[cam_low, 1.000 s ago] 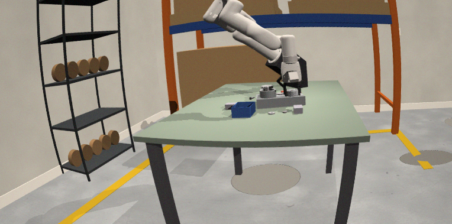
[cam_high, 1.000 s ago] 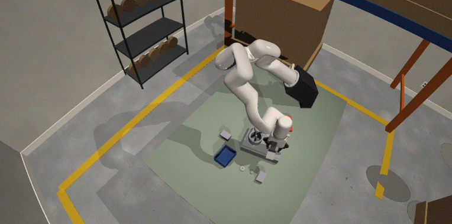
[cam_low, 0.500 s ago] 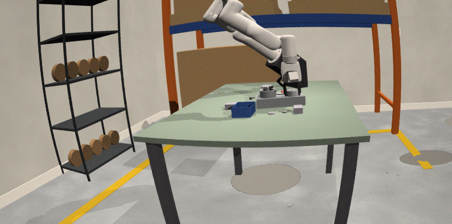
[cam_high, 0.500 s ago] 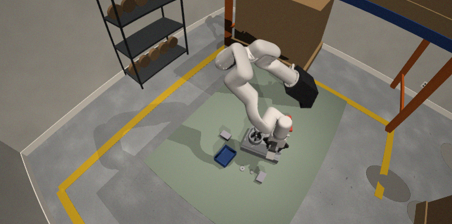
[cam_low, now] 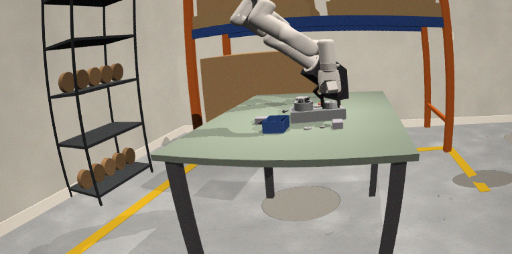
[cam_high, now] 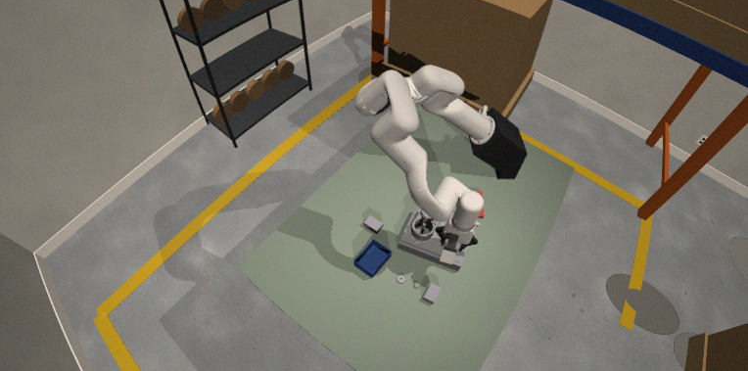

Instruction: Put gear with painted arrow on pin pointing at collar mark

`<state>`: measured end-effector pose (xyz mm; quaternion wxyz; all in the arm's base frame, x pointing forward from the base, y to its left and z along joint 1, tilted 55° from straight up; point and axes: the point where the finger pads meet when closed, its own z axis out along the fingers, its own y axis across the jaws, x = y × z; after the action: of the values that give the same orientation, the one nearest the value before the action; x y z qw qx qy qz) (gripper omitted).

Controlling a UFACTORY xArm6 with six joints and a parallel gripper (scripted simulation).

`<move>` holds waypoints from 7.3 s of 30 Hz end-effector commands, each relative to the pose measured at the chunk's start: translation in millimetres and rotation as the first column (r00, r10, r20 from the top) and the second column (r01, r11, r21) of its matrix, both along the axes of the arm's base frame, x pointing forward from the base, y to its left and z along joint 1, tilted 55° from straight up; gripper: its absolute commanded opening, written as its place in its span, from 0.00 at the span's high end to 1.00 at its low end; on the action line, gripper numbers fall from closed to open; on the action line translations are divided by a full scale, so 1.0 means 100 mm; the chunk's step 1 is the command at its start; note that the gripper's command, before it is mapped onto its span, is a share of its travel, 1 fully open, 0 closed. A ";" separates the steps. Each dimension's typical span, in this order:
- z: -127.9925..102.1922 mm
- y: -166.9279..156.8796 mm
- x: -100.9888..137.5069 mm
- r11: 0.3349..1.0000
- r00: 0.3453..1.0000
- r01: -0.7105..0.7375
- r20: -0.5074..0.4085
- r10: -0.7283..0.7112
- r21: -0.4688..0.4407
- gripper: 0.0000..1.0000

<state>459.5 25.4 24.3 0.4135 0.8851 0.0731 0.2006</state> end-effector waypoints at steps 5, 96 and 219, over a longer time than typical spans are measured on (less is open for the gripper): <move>0.07 0.11 -0.03 1.000 1.000 -0.006 0.004 0.006 0.005 1.00; 1.28 -0.32 -0.55 0.991 0.985 -0.119 -0.132 0.110 -0.066 1.00; 1.16 -0.48 -0.45 0.485 0.169 -0.874 -0.942 0.289 -0.008 1.00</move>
<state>414.3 -23.4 139.3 0.4337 0.5713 0.6806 -0.1492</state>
